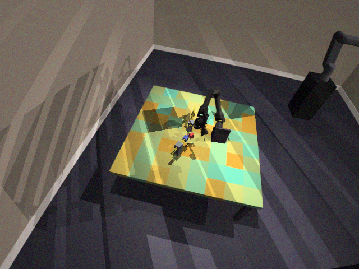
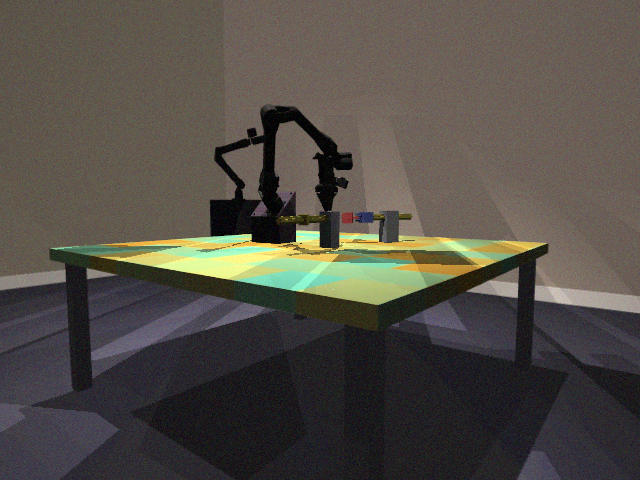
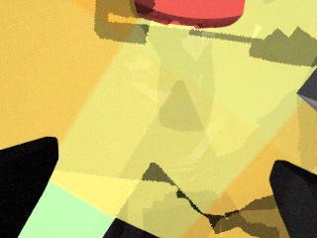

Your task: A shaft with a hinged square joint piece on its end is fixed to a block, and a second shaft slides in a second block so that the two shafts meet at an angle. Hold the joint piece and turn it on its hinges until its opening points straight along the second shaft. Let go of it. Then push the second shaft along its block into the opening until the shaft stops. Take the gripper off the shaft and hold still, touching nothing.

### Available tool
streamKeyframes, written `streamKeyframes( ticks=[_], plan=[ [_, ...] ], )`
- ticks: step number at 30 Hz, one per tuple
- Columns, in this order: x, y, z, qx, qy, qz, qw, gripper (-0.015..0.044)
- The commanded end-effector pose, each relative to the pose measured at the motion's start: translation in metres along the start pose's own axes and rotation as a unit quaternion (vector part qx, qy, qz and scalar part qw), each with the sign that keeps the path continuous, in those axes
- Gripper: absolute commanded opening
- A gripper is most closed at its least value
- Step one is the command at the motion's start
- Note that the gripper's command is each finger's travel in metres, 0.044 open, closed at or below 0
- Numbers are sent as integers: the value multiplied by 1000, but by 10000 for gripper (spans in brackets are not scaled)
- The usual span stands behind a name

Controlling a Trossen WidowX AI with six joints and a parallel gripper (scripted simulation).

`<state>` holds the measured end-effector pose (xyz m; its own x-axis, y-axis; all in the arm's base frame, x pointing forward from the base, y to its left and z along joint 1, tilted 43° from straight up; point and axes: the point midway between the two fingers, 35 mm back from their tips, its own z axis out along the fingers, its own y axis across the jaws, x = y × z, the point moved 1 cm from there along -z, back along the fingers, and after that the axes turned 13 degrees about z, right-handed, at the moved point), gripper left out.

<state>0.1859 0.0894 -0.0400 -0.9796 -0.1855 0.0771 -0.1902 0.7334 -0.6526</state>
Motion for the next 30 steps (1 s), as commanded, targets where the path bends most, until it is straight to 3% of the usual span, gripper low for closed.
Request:
streamKeyframes(
  ticks=[1,9,30],
  plan=[
    [4,-2,23,5,4,-5,1000,440],
    [4,-3,35,6,4,-5,1000,440],
    [-61,12,40,6,2,-3,1000,440]
  ],
)
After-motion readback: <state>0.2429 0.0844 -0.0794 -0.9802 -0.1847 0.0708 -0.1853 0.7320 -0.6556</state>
